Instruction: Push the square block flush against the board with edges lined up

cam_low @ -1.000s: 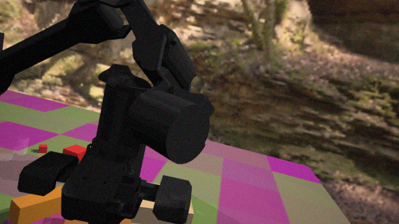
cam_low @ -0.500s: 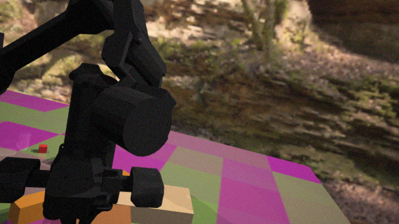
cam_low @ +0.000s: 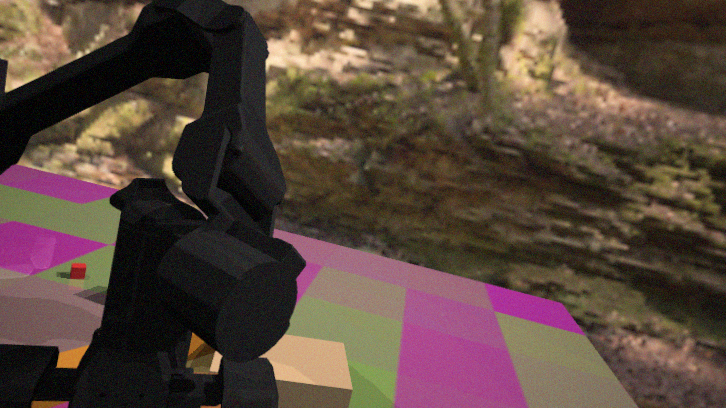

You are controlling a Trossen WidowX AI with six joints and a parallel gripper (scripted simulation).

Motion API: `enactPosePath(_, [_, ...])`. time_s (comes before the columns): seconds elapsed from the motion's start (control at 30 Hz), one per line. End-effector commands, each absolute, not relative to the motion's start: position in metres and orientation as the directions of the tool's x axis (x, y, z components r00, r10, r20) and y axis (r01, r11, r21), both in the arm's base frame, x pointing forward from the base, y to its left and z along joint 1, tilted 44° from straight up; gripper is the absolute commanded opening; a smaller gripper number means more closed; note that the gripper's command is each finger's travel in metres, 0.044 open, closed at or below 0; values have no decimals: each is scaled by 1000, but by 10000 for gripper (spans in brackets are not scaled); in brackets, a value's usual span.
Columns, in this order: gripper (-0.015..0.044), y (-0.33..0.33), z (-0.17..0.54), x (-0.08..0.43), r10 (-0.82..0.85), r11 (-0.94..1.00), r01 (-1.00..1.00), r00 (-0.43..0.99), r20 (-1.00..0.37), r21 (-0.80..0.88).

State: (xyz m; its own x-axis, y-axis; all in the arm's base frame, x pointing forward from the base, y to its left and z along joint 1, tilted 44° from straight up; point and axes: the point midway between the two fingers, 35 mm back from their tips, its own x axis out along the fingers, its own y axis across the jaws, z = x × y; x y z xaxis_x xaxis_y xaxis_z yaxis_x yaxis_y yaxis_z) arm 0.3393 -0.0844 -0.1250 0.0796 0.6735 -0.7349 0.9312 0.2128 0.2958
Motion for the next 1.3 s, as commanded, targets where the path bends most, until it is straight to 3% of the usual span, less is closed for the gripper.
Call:
enactPosePath(0.0, [0,-80,-122,338,676,208,933,80,-732,294])
enactPosePath(1.27, [0,-52,-96,328,677,208,933,79,-732,293])
